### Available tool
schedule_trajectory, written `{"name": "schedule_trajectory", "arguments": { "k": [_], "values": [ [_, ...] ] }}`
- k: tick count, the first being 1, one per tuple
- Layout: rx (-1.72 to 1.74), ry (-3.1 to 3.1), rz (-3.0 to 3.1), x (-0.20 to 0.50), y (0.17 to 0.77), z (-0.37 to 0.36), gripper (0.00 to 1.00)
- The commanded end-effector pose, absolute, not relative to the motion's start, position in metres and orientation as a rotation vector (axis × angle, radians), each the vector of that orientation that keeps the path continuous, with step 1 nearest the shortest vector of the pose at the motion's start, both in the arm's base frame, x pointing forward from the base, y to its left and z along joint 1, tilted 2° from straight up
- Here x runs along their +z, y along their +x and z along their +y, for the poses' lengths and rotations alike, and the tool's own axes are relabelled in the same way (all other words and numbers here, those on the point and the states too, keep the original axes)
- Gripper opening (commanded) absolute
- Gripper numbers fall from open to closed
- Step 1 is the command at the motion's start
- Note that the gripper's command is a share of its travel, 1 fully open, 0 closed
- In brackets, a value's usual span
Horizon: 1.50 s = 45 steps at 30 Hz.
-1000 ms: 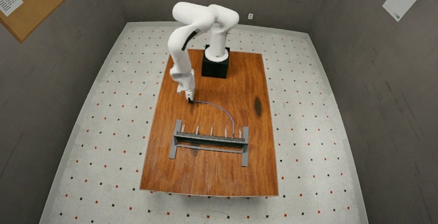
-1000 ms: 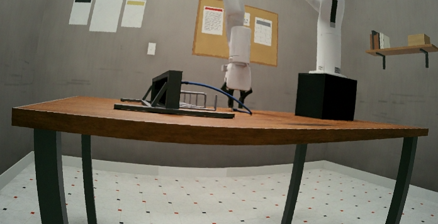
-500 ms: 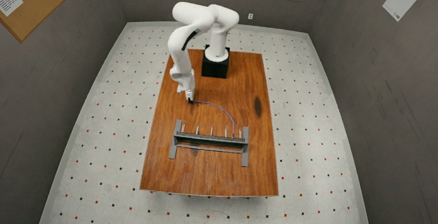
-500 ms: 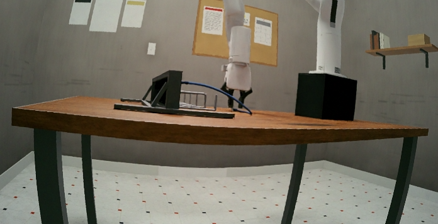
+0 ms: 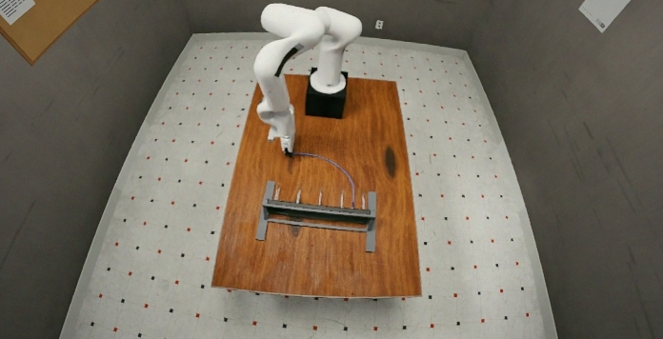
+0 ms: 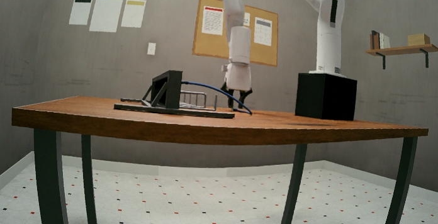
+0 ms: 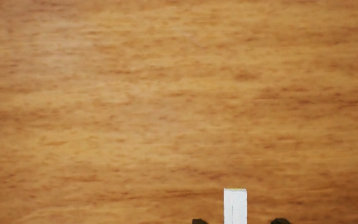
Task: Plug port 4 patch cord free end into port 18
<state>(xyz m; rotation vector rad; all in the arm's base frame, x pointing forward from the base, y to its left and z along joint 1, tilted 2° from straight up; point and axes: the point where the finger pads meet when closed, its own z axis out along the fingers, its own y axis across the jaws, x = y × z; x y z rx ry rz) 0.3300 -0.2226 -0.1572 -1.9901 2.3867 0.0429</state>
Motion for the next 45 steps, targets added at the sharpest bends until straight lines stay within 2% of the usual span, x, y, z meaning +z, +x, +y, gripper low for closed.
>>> {"name": "schedule_trajectory", "arguments": {
  "k": [1, 45],
  "values": [
    [0.041, -1.99, 2.386, -0.1576, 0.3305, -0.223, 0.39],
    [0.041, -1.99, 2.386, -0.1675, 0.3306, -0.2225, 0.39]
  ]
}}
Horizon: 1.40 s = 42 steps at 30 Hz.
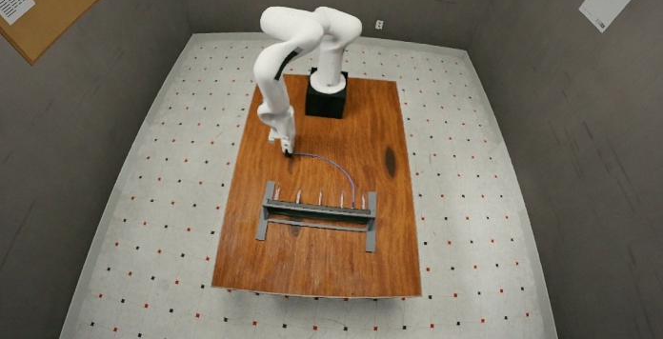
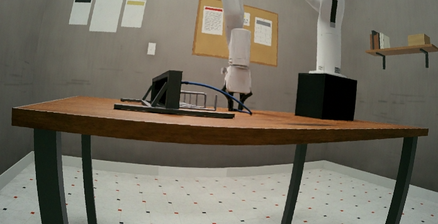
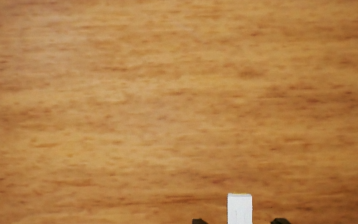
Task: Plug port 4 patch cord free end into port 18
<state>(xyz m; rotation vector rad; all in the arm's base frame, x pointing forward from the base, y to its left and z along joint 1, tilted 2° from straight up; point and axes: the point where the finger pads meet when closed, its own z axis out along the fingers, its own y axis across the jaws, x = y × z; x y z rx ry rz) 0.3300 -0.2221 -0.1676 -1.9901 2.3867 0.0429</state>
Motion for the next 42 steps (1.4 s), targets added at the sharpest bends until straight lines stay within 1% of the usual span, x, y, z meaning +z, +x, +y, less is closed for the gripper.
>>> {"name": "schedule_trajectory", "arguments": {
  "k": [1, 16, 17, 42],
  "values": [
    [0.041, -1.99, 2.386, -0.1676, 0.3306, -0.2225, 0.39],
    [0.041, -1.99, 2.386, -0.1676, 0.3306, -0.2225, 0.39],
    [0.041, -1.99, 2.386, -0.1676, 0.3306, -0.2225, 0.0],
    [0.041, -1.99, 2.386, -0.1676, 0.3306, -0.2225, 0.0]
  ]
}}
